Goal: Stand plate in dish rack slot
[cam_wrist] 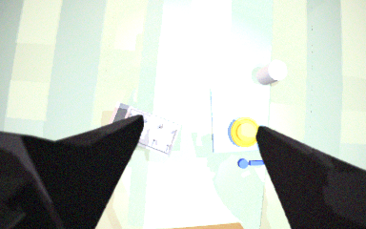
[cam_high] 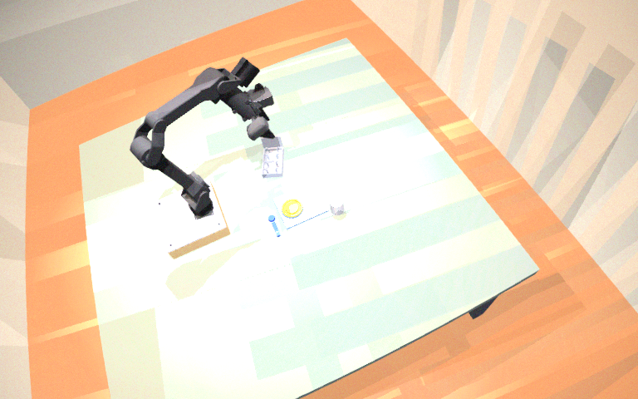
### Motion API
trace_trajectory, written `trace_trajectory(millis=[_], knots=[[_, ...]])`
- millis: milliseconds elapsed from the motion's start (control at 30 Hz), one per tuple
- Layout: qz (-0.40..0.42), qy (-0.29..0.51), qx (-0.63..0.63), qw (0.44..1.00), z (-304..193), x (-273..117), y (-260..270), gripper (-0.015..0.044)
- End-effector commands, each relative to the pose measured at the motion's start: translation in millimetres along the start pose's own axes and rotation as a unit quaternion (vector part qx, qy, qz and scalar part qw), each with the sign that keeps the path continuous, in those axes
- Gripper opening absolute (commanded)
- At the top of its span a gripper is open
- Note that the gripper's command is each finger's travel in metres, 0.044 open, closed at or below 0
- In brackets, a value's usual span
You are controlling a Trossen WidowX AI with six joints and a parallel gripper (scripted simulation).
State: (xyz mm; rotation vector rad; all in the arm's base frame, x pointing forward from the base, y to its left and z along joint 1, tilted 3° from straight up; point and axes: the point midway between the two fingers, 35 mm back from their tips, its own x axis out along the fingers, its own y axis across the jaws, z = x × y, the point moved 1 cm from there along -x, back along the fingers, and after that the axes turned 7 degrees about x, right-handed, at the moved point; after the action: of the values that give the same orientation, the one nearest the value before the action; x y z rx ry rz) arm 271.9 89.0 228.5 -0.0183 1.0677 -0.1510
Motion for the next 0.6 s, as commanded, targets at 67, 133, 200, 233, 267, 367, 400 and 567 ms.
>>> trace_trajectory(millis=[67, 133, 200, 233, 267, 367, 400, 567], knots=[[-0.022, 0.084, -0.039, 0.995, 5, 30, -48, 0.0400], [-0.022, 0.113, -0.049, 0.992, 5, 39, -66, 0.0400], [-0.017, 0.142, -0.057, 0.988, 3, 47, -83, 0.0400], [-0.013, 0.156, -0.061, 0.986, 2, 50, -91, 0.0400], [-0.009, 0.169, -0.065, 0.983, 0, 54, -100, 0.0400], [0.012, 0.207, -0.072, 0.976, -6, 63, -126, 0.0400], [0.020, 0.218, -0.074, 0.973, -9, 65, -134, 0.0400], [0.033, 0.232, -0.075, 0.969, -12, 69, -145, 0.0400]])
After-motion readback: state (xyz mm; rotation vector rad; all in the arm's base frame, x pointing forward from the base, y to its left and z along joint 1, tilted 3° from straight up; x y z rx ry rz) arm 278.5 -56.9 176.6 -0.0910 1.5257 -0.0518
